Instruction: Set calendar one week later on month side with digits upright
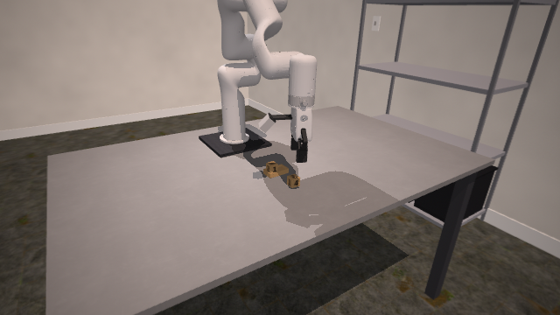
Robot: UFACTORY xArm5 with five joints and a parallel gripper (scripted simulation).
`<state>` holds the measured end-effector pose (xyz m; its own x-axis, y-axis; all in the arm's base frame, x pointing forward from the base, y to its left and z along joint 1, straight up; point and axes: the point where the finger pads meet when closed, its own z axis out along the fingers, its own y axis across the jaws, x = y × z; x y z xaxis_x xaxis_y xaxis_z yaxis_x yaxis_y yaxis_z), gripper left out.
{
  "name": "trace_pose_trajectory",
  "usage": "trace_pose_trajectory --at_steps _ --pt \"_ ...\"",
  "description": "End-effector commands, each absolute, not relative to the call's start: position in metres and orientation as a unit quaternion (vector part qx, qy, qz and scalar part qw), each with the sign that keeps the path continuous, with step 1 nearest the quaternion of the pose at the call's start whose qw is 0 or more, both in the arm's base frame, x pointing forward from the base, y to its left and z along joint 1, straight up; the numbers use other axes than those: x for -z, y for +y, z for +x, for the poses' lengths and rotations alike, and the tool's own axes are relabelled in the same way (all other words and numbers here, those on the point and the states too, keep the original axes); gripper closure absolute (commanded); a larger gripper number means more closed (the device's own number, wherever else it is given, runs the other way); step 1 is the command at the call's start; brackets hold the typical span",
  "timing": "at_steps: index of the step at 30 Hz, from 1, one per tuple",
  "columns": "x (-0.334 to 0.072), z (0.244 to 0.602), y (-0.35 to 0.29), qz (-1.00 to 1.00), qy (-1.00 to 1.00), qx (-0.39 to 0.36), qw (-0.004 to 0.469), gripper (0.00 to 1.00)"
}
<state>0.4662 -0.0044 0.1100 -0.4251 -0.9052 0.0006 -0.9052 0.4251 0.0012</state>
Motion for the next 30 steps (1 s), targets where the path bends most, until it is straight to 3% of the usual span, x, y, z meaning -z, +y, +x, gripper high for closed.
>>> trace_pose_trajectory --at_steps 1,30 --pt "-0.112 0.47 -0.004 0.608 -0.794 0.0 -0.001 0.0" --pt "-0.113 0.483 -0.004 0.868 -0.497 -0.001 0.0 0.0"
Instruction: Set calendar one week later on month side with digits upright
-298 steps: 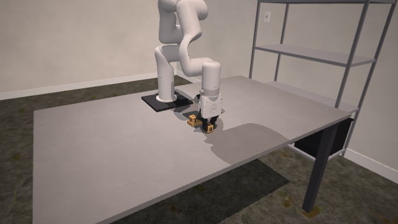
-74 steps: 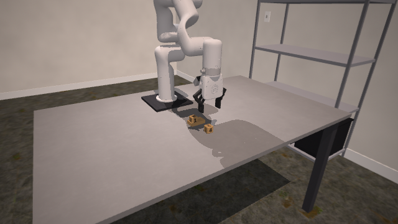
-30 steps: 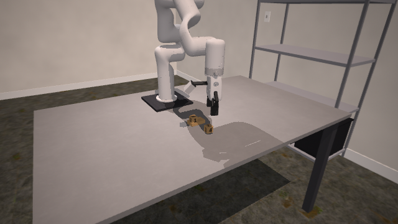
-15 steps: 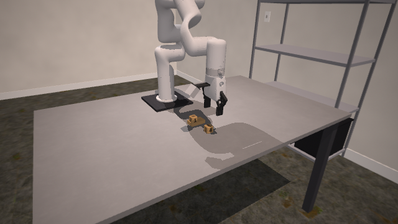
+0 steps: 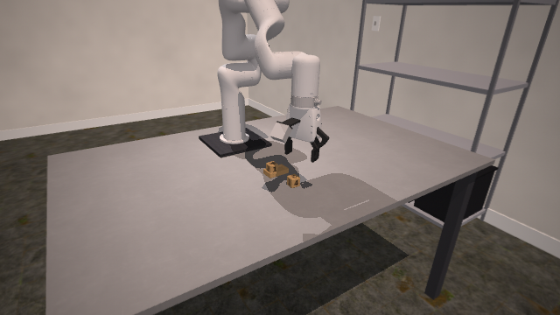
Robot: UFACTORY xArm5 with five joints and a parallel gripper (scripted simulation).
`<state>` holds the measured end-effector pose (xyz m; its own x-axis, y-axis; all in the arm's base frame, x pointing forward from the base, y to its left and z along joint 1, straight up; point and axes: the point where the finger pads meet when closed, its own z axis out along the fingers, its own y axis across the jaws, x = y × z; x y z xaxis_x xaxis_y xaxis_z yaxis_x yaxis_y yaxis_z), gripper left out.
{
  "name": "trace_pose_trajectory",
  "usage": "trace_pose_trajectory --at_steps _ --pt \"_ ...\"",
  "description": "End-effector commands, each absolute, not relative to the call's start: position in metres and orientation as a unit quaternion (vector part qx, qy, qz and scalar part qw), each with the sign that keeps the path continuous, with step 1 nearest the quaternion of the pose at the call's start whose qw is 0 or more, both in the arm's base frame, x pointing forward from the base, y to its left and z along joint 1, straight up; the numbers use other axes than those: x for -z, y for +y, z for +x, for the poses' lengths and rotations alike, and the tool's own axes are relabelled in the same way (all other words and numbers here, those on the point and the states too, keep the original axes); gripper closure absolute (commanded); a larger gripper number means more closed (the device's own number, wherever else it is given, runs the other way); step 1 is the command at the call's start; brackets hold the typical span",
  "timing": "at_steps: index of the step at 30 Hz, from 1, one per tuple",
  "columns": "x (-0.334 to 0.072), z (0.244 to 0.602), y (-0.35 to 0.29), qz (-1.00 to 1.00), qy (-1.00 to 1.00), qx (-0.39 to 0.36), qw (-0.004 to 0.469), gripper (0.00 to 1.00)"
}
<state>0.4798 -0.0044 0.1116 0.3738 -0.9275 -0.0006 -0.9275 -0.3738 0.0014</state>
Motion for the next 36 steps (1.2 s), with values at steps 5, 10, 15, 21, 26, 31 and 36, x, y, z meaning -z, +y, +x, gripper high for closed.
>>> trace_pose_trajectory --at_steps 5,10,15,21,26,31,36 --pt "-0.114 0.485 -0.004 0.896 -0.445 -0.001 0.0 0.0" --pt "-0.114 0.488 -0.004 0.926 -0.378 -0.001 0.0 0.0" --pt "-0.114 0.49 -0.004 0.95 -0.313 -0.001 0.0 0.0" --pt "-0.114 0.493 -0.004 0.974 -0.228 -0.001 0.0 0.0" --pt "-0.115 0.495 -0.004 0.987 -0.159 -0.001 0.0 0.0" --pt "-0.115 0.496 -0.004 0.992 -0.128 -0.001 0.0 0.0" --pt "-0.115 0.499 -0.004 0.999 -0.047 -0.001 0.0 0.0"
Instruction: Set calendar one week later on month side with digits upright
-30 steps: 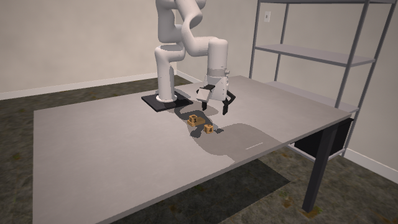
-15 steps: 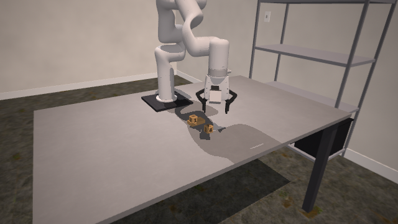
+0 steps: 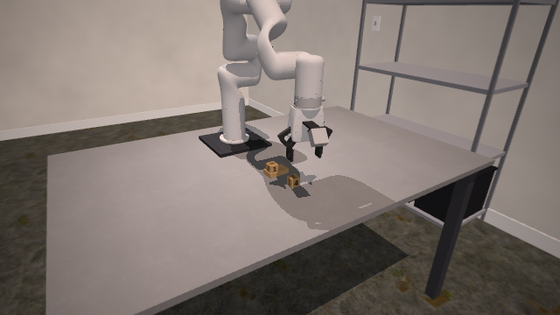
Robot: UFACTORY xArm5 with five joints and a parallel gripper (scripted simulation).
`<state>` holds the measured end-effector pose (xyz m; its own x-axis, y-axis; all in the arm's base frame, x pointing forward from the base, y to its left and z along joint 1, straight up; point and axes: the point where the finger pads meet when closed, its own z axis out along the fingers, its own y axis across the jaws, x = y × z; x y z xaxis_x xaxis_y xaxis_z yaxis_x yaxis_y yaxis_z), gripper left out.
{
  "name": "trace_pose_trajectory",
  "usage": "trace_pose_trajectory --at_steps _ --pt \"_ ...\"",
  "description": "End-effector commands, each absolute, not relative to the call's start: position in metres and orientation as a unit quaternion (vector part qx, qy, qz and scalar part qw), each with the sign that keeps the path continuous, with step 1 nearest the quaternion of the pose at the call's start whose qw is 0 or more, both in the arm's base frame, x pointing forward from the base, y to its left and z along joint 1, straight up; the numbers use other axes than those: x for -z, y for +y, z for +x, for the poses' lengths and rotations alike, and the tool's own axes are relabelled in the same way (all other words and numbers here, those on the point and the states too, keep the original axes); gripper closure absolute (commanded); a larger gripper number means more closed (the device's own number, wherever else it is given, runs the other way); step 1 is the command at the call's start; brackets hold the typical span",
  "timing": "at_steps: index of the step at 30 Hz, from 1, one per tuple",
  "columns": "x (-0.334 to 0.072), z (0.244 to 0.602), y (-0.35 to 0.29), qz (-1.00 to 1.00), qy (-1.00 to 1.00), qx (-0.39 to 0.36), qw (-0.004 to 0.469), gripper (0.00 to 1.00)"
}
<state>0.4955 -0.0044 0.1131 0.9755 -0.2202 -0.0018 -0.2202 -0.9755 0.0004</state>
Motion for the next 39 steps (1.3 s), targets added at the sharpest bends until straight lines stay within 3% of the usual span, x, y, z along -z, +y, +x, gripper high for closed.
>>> trace_pose_trajectory --at_steps 1,17,39 --pt "-0.115 0.499 -0.004 0.999 -0.036 -0.001 0.0 0.0" --pt "-0.113 0.5 -0.004 1.0 0.001 -0.001 0.0 0.0" --pt "-0.056 0.502 -0.004 1.0 0.001 -0.001 0.0 0.0"
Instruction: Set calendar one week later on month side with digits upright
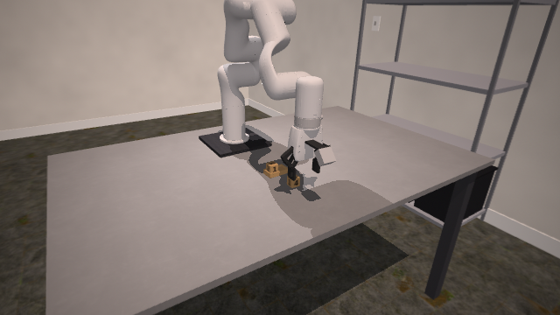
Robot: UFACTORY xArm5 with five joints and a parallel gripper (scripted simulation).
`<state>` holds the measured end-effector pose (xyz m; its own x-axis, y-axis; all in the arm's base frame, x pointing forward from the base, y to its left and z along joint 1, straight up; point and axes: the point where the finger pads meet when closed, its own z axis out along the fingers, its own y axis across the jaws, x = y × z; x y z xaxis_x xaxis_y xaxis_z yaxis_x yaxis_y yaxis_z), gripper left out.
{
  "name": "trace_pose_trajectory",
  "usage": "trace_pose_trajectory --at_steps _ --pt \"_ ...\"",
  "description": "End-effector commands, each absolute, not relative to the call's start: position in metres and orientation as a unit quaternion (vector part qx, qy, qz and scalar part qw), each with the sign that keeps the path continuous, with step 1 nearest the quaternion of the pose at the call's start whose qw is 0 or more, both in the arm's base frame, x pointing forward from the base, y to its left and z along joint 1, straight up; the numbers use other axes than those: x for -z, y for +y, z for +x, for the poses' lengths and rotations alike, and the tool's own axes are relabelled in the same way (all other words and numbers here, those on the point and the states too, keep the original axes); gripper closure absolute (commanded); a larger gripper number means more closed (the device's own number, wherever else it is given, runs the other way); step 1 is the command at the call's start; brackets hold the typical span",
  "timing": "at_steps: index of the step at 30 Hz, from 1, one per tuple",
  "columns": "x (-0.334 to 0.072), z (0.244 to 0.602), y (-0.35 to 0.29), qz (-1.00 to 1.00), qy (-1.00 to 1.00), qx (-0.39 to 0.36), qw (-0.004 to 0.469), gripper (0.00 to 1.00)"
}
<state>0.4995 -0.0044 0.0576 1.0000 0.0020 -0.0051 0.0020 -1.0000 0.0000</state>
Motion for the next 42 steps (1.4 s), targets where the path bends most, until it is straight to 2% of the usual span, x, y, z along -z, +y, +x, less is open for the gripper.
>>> trace_pose_trajectory --at_steps 1,17,42 --pt "-0.056 0.502 -0.004 -1.0 -0.001 0.001 0.0 0.0" --pt "-0.028 0.502 -0.004 -1.0 -0.001 0.001 0.0 0.0" --pt "-0.027 0.502 -0.004 -1.0 -0.001 0.001 0.0 0.0"
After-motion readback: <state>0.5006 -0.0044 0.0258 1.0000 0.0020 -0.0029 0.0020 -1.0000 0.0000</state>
